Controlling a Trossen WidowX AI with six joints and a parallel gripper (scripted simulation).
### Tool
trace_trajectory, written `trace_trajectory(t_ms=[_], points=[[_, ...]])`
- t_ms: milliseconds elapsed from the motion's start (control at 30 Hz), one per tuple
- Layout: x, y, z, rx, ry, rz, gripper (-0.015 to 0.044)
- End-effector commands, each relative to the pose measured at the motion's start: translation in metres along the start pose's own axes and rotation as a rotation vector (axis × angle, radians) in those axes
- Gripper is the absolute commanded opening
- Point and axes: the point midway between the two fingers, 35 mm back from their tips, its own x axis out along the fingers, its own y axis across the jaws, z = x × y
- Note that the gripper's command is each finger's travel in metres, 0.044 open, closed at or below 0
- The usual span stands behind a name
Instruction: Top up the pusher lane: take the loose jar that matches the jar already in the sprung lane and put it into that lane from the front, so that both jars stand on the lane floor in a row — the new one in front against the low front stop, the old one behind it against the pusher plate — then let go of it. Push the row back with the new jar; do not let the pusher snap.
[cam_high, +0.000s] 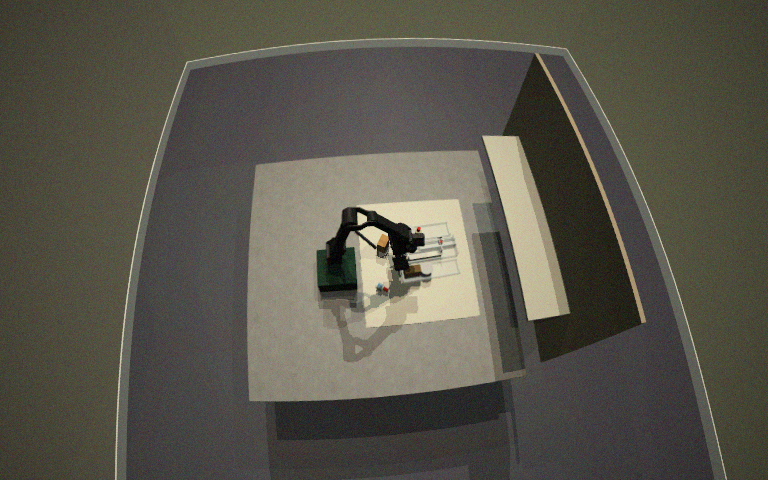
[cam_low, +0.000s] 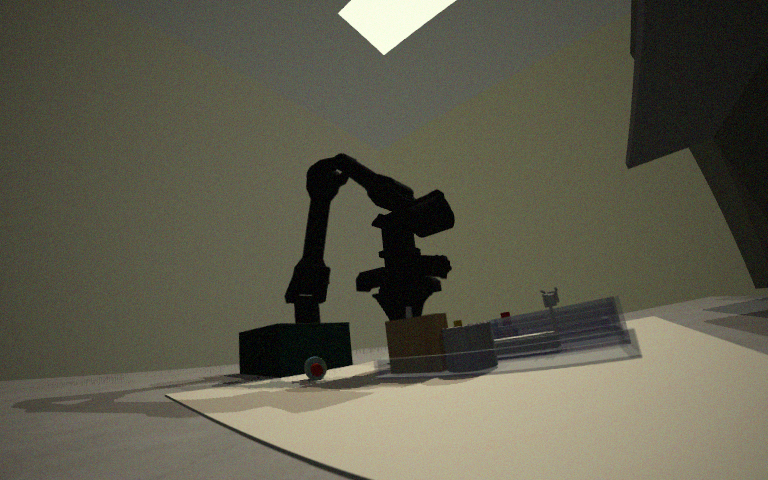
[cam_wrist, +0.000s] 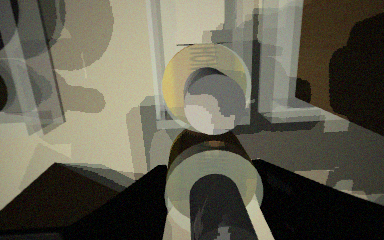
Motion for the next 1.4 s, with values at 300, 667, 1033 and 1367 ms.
trace_trajectory(t_ms=[300,667,1033,1367], points=[[-0.003,0.0,0.014,0.003,-0.028,0.0,0.0],[-0.004,0.0,0.019,0.003,-0.028,0.0,0.0],[-0.005,0.0,0.024,0.003,-0.028,0.0,0.0],[-0.005,0.0,0.029,0.003,-0.029,0.0,0.0]])
